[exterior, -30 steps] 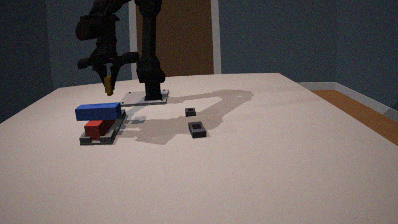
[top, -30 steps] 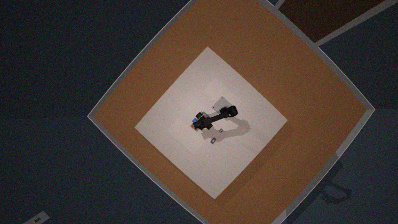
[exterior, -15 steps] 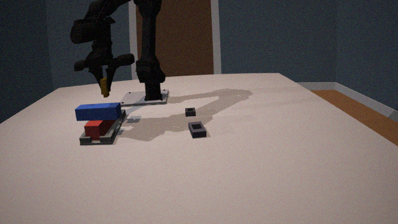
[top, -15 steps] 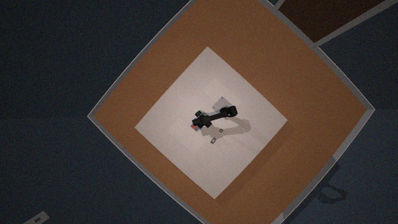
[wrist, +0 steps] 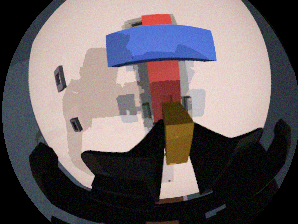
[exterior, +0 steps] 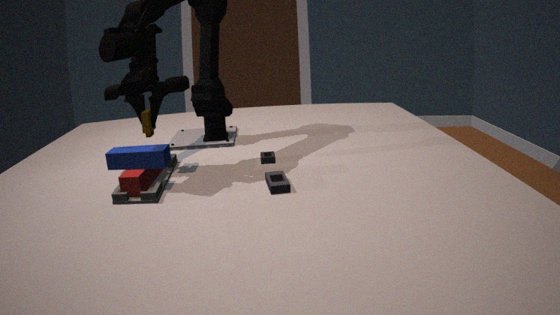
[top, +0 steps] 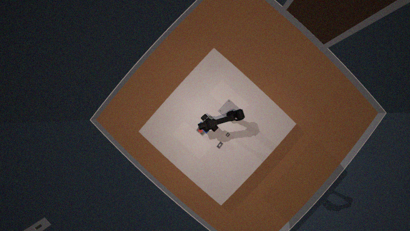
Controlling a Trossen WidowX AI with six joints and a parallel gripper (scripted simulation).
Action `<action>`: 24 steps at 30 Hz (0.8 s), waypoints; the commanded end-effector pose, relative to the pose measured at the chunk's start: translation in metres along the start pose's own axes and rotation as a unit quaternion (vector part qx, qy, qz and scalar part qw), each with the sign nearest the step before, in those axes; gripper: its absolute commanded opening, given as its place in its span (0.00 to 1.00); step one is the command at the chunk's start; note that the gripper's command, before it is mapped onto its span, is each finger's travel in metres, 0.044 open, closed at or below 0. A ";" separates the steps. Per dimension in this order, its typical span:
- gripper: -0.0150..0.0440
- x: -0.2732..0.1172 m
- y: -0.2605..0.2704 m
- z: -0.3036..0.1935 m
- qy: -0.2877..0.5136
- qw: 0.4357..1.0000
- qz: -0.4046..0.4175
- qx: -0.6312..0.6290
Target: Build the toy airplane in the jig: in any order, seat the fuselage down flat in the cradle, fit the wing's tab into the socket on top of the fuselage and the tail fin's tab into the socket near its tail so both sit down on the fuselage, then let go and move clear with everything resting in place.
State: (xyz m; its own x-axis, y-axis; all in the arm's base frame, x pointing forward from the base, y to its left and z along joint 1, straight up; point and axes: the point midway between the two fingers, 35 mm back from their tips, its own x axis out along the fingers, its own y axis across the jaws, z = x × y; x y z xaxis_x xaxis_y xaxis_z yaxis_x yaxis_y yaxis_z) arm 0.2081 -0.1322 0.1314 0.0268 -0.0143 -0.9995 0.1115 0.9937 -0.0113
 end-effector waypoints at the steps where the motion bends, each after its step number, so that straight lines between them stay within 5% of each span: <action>1: 0.37 0.002 0.000 0.000 0.001 1.000 -0.001 -0.002; 24: 0.37 0.039 -0.001 -0.001 0.001 1.000 -0.001 -0.002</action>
State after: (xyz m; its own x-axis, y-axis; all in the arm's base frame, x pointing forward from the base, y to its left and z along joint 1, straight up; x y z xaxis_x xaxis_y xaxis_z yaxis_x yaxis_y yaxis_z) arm 0.2105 -0.1343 0.0988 0.0360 -0.0204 -0.9991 0.1116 0.9936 -0.0162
